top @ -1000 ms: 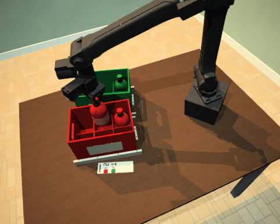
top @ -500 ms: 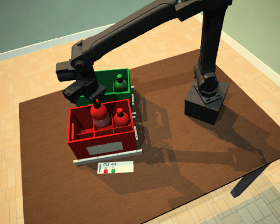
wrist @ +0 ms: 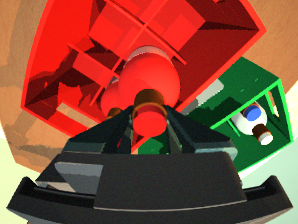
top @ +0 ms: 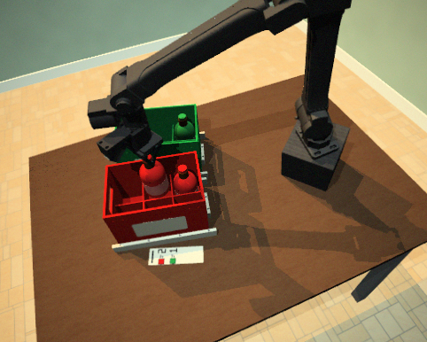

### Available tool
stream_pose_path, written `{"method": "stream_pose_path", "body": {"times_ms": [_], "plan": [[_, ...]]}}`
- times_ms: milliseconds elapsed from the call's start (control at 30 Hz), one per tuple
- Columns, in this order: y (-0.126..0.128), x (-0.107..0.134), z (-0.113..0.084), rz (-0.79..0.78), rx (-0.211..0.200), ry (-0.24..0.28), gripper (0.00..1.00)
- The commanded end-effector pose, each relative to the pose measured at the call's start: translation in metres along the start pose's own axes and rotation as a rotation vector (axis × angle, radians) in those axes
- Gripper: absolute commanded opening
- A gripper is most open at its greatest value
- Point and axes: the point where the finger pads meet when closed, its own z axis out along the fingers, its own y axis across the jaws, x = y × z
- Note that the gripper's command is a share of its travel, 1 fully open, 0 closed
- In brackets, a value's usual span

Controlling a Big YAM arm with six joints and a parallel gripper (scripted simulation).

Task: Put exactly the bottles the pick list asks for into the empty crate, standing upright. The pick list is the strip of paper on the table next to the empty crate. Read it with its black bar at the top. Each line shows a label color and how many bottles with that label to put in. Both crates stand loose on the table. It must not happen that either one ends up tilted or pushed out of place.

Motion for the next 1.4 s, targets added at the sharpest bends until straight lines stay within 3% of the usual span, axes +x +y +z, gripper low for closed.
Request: {"method": "stream_pose_path", "body": {"times_ms": [0,67,267,367,433,467,533,667,833,867,900,1000,1033,1133,1233,1367], "plan": [[-0.004,-0.016,-0.012,-0.007,0.033,-0.040,0.00],[0.000,-0.011,-0.002,-0.005,0.020,-0.025,0.00],[-0.005,-0.020,-0.012,-0.010,0.045,-0.053,0.00],[0.000,-0.010,0.008,-0.004,0.017,-0.022,0.00],[0.000,-0.010,0.008,-0.004,0.017,-0.022,0.00],[-0.011,-0.025,-0.017,-0.009,0.056,-0.065,0.00],[-0.010,-0.023,-0.012,-0.009,0.056,-0.064,0.00],[-0.001,-0.010,0.016,-0.001,0.017,-0.021,0.00],[-0.006,-0.022,0.001,-0.012,0.049,-0.058,0.00],[-0.005,-0.023,0.002,-0.014,0.048,-0.058,0.00],[0.002,-0.012,0.016,-0.008,0.027,-0.033,0.00],[0.002,-0.011,0.017,-0.008,0.026,-0.033,0.00],[-0.011,-0.023,-0.003,-0.003,0.052,-0.059,0.00],[-0.014,-0.024,-0.001,-0.005,0.062,-0.073,0.00],[-0.002,-0.005,0.016,0.004,0.033,-0.035,0.00],[-0.009,-0.016,0.007,-0.003,0.054,-0.061,0.00]]}}
